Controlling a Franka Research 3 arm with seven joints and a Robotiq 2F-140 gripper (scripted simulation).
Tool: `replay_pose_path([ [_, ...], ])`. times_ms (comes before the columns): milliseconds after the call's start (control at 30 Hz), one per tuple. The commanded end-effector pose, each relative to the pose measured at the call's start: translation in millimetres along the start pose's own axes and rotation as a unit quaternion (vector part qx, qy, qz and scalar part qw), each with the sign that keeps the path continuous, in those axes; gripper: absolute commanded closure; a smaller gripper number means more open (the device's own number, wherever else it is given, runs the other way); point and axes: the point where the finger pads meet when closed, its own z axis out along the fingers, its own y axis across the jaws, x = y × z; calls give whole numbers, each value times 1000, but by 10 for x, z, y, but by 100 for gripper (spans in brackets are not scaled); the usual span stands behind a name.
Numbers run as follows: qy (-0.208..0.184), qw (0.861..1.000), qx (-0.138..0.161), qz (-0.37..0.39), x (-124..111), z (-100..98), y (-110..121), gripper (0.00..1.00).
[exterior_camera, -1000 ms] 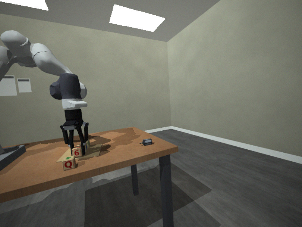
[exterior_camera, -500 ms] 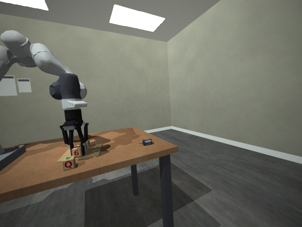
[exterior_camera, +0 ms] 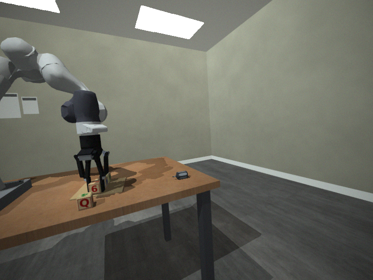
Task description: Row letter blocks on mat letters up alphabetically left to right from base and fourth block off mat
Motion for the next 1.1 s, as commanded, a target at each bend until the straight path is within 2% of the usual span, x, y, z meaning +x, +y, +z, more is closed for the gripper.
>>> replay_pose_path([
  [0, 0, 1000, 1, -2, 2, -6, -4, 67],
  [1067, 0, 1000, 1, -2, 2, 36, -4, 67],
])
